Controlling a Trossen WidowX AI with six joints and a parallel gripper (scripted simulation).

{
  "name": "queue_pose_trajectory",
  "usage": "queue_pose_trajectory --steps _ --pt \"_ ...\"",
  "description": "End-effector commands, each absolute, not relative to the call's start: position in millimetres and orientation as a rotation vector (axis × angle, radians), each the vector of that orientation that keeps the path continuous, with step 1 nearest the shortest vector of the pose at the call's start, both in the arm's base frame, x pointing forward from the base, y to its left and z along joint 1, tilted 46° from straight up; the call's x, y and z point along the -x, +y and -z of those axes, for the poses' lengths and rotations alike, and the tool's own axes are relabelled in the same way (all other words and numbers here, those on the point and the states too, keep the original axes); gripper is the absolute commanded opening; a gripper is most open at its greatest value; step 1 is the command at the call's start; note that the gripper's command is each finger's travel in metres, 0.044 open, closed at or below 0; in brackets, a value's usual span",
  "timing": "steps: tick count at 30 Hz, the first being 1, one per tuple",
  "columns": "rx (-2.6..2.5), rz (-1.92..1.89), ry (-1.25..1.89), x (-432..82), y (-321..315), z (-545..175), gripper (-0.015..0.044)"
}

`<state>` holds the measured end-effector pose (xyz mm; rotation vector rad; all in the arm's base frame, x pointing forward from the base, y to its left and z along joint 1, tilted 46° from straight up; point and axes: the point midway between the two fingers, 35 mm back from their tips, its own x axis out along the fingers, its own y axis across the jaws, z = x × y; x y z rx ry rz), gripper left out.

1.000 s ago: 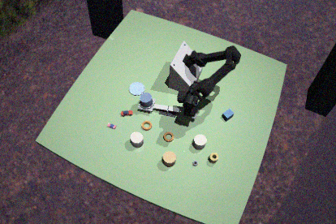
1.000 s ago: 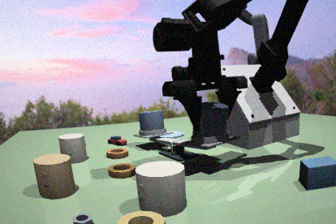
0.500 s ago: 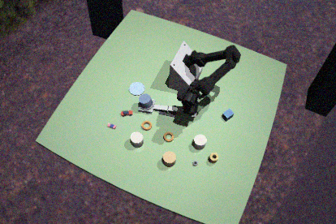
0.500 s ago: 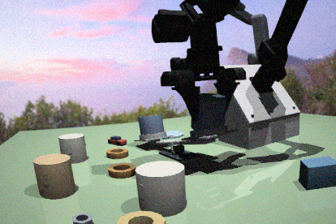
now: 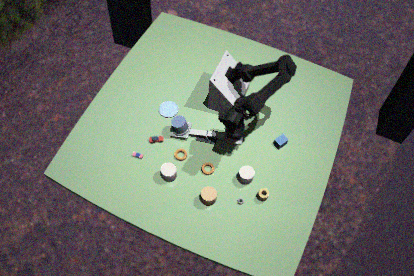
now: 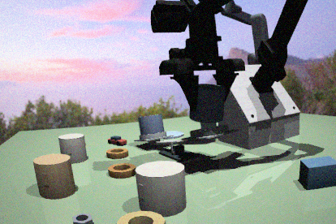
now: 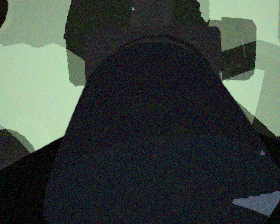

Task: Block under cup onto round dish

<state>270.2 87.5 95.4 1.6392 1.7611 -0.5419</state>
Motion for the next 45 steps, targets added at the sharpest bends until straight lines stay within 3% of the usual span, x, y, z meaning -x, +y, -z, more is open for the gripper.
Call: queue_pose_trajectory --steps 1,45 --pt "-1.641 0.534 1.758 -271 85 -100 0.0" --pt "-1.648 0.532 1.769 -264 59 -128 0.0"
